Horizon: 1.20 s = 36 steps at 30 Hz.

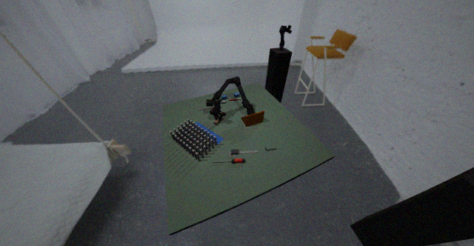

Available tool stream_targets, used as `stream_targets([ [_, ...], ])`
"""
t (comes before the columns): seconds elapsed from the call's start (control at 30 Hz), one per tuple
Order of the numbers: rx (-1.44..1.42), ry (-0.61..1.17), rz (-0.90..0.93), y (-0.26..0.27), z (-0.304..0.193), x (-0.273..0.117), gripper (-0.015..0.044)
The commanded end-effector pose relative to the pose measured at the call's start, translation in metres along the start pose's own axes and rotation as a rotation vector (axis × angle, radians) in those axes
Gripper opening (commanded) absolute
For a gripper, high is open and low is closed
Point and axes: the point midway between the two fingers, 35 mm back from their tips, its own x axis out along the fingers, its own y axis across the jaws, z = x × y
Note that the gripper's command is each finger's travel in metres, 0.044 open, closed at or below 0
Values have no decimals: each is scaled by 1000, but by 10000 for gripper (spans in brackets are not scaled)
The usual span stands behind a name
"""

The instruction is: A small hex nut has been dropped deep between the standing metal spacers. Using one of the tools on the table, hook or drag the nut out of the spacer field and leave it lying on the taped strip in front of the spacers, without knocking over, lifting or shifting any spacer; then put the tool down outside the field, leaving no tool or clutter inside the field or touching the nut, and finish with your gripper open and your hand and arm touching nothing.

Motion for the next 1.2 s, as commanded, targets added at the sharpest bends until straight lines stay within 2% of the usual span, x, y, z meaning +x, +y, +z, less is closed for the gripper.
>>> stream_targets([
  [0.0, -8, -3, 7, 2, -3, -1, 0],
  [1.17, -8, -2, 7, 2, -19, -11, 0],
])
